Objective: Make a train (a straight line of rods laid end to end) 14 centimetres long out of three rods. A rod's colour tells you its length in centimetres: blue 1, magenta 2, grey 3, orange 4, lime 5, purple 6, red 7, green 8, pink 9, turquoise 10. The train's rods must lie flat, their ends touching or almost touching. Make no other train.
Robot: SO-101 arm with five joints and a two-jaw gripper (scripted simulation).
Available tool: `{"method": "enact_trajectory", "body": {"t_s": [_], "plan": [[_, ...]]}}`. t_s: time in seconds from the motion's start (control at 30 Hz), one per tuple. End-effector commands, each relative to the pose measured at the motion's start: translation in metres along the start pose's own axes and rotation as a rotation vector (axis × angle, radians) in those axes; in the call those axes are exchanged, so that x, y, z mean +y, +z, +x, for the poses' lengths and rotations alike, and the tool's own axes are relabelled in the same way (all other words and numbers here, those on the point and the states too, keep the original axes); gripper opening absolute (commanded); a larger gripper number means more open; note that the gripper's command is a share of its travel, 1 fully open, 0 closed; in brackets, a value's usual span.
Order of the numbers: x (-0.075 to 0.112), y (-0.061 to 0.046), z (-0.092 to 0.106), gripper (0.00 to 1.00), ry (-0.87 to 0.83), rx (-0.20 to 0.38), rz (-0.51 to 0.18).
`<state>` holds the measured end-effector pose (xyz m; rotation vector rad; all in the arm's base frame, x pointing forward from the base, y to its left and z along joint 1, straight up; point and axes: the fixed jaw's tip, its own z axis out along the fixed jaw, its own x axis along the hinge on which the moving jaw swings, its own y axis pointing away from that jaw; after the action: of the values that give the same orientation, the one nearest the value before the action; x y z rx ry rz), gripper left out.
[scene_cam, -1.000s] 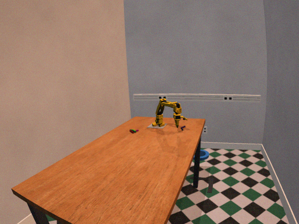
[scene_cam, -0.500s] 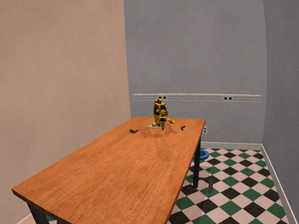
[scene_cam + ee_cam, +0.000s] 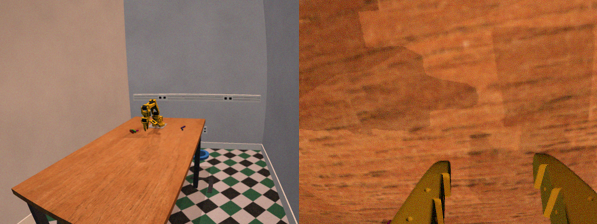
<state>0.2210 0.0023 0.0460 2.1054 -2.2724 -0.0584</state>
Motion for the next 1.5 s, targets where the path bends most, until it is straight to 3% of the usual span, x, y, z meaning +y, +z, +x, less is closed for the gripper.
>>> {"method": "enact_trajectory", "body": {"t_s": [0.0,0.23,0.43,0.5,0.87,1.37,1.4,1.47], "plan": [[-0.004,-0.002,0.028,0.18,0.06,-0.008,0.02],[0.008,-0.001,0.089,0.18,0.212,-0.02,0.02],[0.025,0.001,0.128,0.18,0.317,-0.028,0.021],[0.025,0.001,0.128,0.18,0.317,-0.028,0.021],[0.053,0.003,0.167,0.19,0.435,-0.036,0.022],[0.061,0.003,0.176,0.19,0.464,-0.038,0.022],[0.062,-0.006,0.183,0.19,0.47,-0.013,0.065],[0.062,-0.006,0.183,0.19,0.47,-0.013,0.065]]}}
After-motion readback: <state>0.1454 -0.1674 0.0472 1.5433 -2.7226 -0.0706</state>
